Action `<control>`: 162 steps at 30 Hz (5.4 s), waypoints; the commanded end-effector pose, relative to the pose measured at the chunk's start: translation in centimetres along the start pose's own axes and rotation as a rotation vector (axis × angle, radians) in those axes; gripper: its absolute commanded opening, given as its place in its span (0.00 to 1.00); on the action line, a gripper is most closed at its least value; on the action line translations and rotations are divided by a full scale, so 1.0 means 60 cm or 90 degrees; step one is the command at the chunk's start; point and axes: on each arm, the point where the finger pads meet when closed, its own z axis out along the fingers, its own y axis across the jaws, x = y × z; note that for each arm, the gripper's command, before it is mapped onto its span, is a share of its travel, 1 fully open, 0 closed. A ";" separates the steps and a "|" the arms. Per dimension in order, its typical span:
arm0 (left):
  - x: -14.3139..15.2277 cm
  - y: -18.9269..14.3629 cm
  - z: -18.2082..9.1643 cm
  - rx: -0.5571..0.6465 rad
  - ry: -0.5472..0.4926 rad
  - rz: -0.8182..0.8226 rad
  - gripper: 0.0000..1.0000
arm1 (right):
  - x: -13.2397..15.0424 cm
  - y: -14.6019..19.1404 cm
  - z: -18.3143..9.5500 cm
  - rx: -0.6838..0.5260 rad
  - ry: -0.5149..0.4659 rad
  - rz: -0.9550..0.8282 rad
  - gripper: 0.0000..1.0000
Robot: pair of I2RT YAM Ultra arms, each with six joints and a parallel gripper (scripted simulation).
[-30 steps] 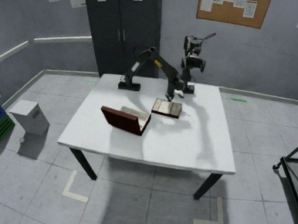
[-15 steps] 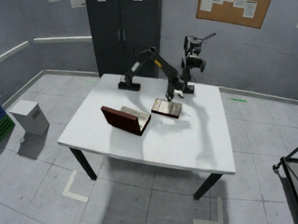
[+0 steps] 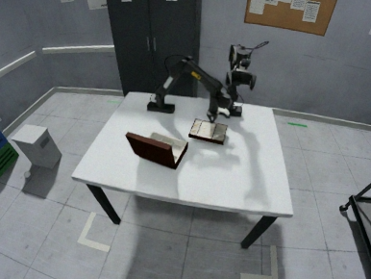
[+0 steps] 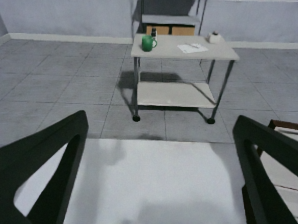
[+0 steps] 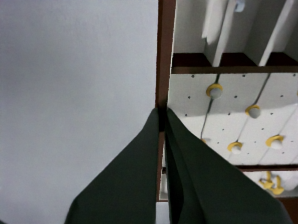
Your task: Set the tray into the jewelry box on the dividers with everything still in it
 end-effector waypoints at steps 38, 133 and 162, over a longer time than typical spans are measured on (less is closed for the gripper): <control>0.210 -0.271 -0.236 0.366 0.042 0.044 1.00 | 0.339 -0.343 -0.101 0.043 -0.013 0.047 0.00; 0.271 -0.316 -0.300 0.470 0.046 0.052 1.00 | 0.343 -0.369 -0.017 0.023 -0.001 0.056 0.00; 0.271 -0.316 -0.300 0.470 0.046 0.052 1.00 | 0.334 -0.365 -0.078 0.054 -0.023 0.052 0.21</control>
